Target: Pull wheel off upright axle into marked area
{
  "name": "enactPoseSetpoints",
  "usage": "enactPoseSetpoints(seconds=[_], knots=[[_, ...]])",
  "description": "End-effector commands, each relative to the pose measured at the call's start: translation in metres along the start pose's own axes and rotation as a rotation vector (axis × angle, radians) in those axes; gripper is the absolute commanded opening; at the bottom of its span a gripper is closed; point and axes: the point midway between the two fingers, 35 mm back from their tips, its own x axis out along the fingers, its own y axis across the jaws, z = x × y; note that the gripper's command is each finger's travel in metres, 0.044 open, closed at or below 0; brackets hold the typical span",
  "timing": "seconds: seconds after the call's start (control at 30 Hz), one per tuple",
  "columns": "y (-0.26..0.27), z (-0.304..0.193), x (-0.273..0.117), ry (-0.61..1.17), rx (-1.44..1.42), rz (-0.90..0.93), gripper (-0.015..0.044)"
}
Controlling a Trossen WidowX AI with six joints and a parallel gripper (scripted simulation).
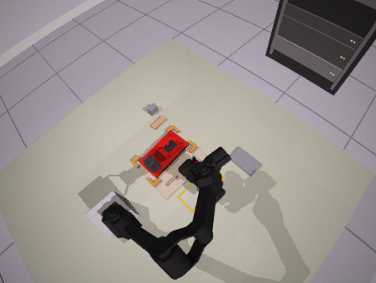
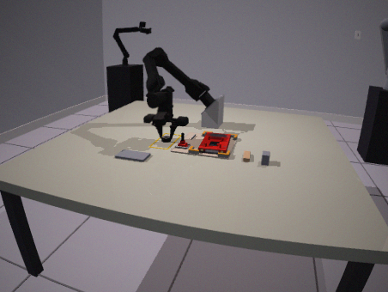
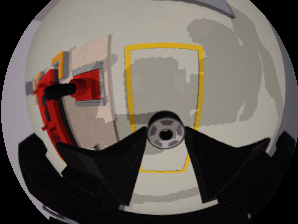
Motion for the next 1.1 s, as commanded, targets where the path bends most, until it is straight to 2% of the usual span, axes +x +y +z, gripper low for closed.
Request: enactPoseSetpoints(seconds=[0.0, 0.23, 0.27, 0.47, 0.53, 0.6, 0.7, 0.73, 0.87, 1.07], knots=[[0.000, 0.000, 0.000, 0.000, 0.002, 0.000, 0.0105], [0.000, 0.000, -0.003, 0.000, 0.001, 0.000, 0.0289], [0.000, 0.001, -0.007, 0.000, 0.001, 0.001, 0.0300], [0.001, 0.001, -0.058, 0.001, -0.003, 0.000, 0.0300], [0.001, 0.000, -0.060, 0.001, -0.003, -0.001, 0.0300], [0.007, -0.004, -0.057, -0.003, -0.011, 0.008, 0.0352], [0.023, -0.032, -0.080, -0.001, -0.010, 0.015, 0.0431], [0.028, -0.043, -0.087, 0.000, -0.010, 0.015, 0.0440], [0.039, -0.080, -0.105, 0.005, -0.008, 0.004, 0.0440], [0.039, -0.081, -0.106, 0.005, -0.008, 0.003, 0.0440]])
